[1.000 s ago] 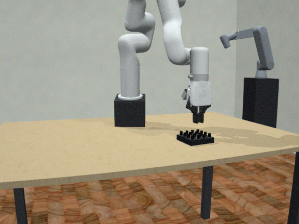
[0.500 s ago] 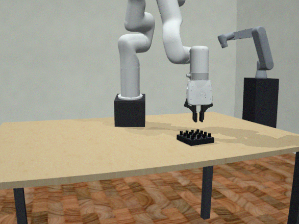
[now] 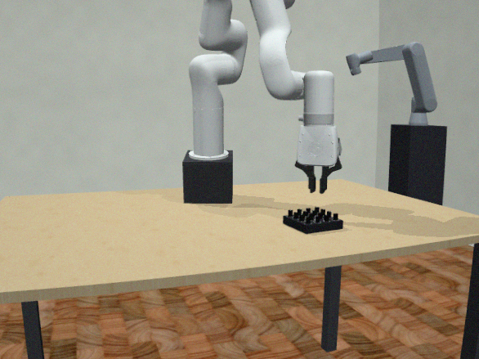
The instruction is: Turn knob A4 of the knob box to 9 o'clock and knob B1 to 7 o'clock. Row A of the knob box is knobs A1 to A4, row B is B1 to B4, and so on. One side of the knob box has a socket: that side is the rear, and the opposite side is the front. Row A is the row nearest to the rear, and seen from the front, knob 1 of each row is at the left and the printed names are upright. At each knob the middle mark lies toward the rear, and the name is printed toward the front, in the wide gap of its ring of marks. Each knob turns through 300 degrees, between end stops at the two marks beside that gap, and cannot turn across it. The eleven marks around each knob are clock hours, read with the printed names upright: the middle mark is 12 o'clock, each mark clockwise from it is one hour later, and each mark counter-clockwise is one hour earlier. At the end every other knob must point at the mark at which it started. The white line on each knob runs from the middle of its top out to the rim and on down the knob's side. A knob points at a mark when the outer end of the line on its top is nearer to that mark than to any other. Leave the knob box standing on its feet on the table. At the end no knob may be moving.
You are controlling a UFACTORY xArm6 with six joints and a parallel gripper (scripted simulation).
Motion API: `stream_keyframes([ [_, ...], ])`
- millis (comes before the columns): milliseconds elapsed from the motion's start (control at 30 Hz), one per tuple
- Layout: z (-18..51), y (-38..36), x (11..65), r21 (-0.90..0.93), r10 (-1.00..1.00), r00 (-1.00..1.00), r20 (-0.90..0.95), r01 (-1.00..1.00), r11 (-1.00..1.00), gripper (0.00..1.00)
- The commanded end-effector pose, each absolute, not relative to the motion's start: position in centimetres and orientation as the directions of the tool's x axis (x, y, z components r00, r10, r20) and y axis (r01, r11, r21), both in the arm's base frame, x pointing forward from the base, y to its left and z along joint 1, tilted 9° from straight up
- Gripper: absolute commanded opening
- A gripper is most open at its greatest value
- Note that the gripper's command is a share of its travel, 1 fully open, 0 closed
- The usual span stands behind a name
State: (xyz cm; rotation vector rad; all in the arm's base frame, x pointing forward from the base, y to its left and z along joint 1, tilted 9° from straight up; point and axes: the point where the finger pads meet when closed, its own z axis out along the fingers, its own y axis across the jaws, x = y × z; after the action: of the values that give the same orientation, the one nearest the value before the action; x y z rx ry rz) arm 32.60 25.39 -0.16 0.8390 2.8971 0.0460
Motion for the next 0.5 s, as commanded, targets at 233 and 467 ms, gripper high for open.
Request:
stream_keyframes([
  [233, 0.42, 25.47, 32.64, 0.111, 0.811, -0.577, -0.102, 0.803, 0.585, 0.19],
  [467, 0.74, 25.47, 32.6, 0.134, 0.935, -0.349, -0.069, 0.925, 0.355, 0.19],
])
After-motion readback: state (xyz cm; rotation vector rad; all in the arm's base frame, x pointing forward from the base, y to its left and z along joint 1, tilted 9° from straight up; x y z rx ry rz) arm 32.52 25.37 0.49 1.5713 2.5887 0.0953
